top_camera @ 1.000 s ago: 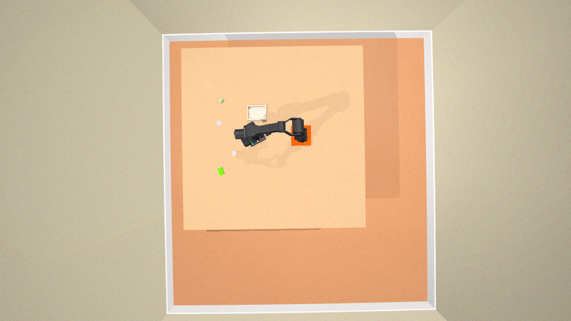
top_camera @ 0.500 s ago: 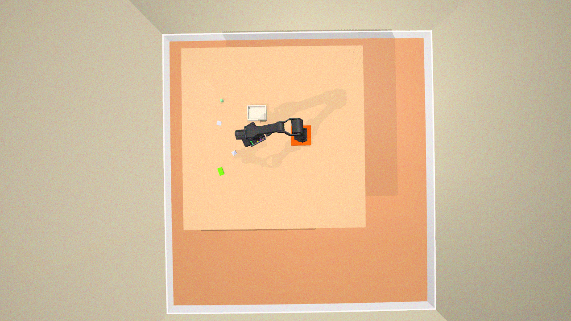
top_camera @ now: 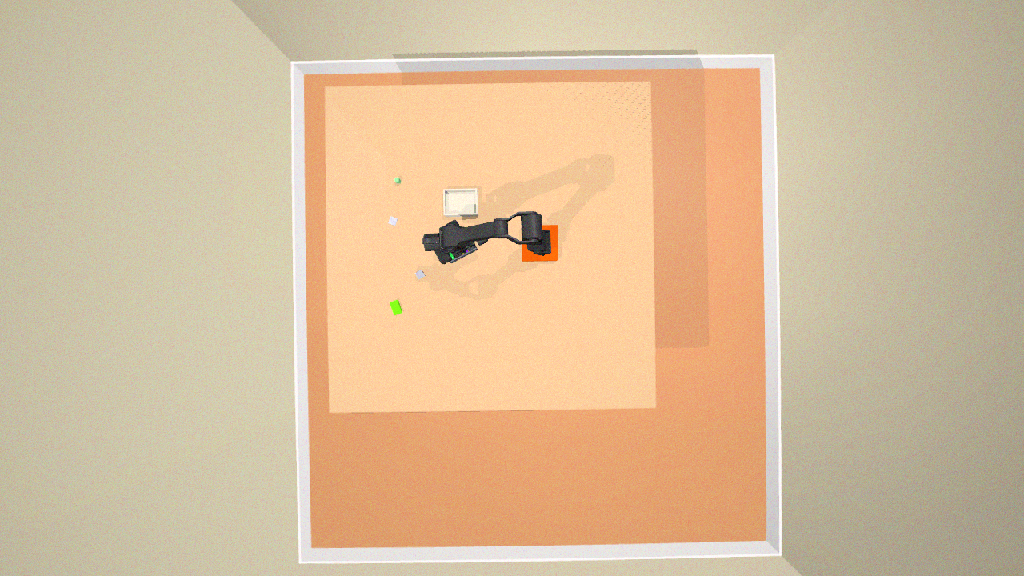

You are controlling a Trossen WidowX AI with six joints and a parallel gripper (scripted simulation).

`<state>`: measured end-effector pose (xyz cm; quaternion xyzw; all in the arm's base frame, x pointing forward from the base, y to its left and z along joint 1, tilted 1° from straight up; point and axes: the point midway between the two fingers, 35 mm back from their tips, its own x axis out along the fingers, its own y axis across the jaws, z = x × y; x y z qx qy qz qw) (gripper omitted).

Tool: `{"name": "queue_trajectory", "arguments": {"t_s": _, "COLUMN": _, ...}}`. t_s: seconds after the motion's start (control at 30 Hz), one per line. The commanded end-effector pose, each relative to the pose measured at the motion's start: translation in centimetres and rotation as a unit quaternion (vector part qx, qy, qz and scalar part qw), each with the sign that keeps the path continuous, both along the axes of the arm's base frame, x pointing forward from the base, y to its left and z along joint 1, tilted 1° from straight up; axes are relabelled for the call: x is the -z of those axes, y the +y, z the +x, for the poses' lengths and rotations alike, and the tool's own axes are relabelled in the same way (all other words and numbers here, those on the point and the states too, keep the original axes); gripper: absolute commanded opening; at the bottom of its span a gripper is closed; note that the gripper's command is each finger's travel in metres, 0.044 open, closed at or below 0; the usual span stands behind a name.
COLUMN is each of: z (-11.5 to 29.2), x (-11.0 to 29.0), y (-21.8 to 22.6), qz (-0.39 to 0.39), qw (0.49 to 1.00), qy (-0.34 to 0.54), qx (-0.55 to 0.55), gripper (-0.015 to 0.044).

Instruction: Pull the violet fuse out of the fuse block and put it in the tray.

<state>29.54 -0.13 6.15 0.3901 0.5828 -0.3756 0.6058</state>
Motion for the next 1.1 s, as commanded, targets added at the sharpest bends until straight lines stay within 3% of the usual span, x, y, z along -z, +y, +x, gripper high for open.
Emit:
{"name": "queue_trajectory", "arguments": {"t_s": 0.0, "z": 0.0, "x": 0.3, "y": 0.1, "qz": 0.001, "qw": 1.0, "qy": 0.0, "qx": -0.003, "gripper": 0.0074}}
{"name": "queue_trajectory", "arguments": {"t_s": 0.9, "z": 0.0, "x": 1.3, "y": 0.1, "qz": 0.001, "qw": 1.0, "qy": 0.0, "qx": -0.003, "gripper": 0.0074}}
{"name": "queue_trajectory", "arguments": {"t_s": 1.07, "z": 0.0, "x": 1.2, "y": 0.0, "qz": 0.0, "qw": 1.0, "qy": 0.001, "qx": -0.001, "gripper": 0.0041}}
